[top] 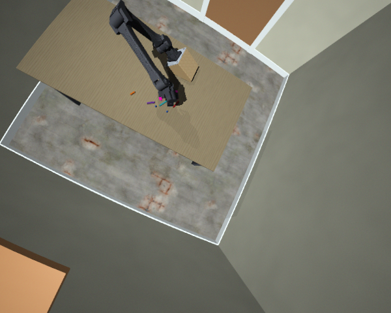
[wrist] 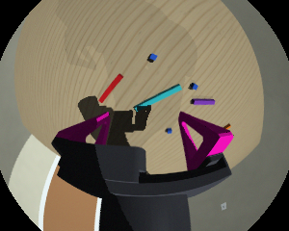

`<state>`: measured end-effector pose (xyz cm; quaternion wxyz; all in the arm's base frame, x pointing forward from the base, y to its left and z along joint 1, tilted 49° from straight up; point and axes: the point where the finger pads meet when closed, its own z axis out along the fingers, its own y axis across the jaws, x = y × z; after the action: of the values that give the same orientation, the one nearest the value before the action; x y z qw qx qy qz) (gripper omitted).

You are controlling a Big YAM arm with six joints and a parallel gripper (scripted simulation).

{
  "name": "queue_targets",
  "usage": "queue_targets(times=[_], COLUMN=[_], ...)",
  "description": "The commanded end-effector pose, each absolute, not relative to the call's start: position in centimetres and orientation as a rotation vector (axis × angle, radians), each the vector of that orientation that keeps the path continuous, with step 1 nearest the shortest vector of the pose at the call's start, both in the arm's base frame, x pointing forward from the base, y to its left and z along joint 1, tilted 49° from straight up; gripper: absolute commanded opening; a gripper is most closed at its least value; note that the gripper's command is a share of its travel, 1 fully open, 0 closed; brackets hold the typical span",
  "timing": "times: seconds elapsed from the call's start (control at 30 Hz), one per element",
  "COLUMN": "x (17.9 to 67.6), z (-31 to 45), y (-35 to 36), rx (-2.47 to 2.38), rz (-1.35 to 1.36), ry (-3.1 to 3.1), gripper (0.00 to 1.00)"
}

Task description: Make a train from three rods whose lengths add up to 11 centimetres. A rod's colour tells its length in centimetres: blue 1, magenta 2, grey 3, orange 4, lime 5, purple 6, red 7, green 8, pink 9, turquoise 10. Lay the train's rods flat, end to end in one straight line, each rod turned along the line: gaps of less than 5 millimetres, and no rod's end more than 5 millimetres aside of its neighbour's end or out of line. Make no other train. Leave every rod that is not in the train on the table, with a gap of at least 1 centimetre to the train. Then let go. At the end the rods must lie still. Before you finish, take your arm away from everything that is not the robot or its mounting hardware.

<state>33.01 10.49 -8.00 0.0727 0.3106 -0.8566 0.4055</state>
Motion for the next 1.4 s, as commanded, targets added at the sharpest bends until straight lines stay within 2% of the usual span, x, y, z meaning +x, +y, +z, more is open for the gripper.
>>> queue_targets(times=[0.0, 0.1, 0.13, 1.37], x=[34.1, 34.3, 32.7, 33.2], z=[-8.6, -8.6, -9.0, -9.0], y=[12.7, 12.3, 11.2, 11.4], rx=[1.12, 1.102, 1.141, 1.148], rz=[1.182, 1.18, 1.172, 1.168], ry=[-2.483, -2.486, -2.416, -2.419], gripper=[1.0, 1.0, 1.0, 1.0])
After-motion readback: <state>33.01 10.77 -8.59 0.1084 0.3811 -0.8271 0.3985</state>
